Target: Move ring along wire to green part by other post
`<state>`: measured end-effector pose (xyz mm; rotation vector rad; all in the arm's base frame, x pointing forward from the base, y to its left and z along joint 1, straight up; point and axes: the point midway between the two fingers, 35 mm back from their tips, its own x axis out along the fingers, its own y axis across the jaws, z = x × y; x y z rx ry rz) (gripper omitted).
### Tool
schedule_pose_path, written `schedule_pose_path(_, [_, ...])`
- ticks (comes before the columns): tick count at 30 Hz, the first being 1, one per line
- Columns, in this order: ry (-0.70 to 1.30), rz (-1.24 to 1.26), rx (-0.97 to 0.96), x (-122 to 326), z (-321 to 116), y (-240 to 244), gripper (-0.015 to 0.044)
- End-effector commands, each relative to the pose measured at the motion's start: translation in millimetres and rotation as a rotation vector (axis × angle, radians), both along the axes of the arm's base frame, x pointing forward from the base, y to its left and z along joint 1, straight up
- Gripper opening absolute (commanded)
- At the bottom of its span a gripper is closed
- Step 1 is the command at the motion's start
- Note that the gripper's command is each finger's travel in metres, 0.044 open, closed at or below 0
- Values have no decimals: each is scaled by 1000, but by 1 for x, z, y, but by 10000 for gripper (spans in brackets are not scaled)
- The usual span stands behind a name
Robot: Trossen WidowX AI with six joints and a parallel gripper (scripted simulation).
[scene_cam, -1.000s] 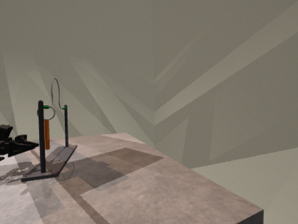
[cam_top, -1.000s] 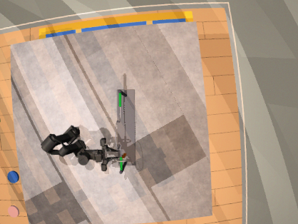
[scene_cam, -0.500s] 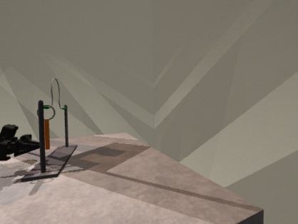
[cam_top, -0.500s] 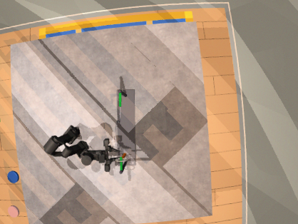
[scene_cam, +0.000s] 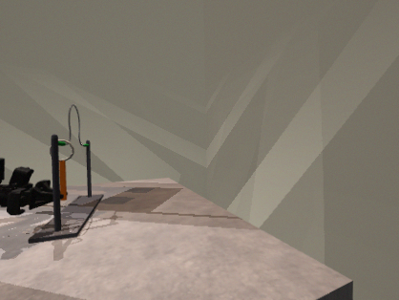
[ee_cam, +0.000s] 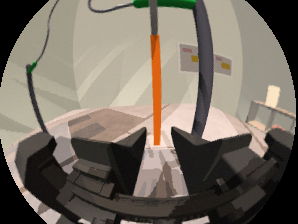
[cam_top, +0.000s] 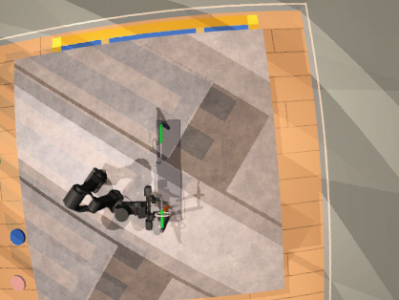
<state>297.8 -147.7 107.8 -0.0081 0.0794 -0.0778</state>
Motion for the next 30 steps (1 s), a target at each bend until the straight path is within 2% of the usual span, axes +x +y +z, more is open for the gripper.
schedule_pose_path(1, [-5,-3,-1,7,1,-1,160])
schedule_pose_path(17, [-9,-3,0,32,-2,0,160])
schedule_pose_path(30, [-9,-3,0,34,-2,0,160])
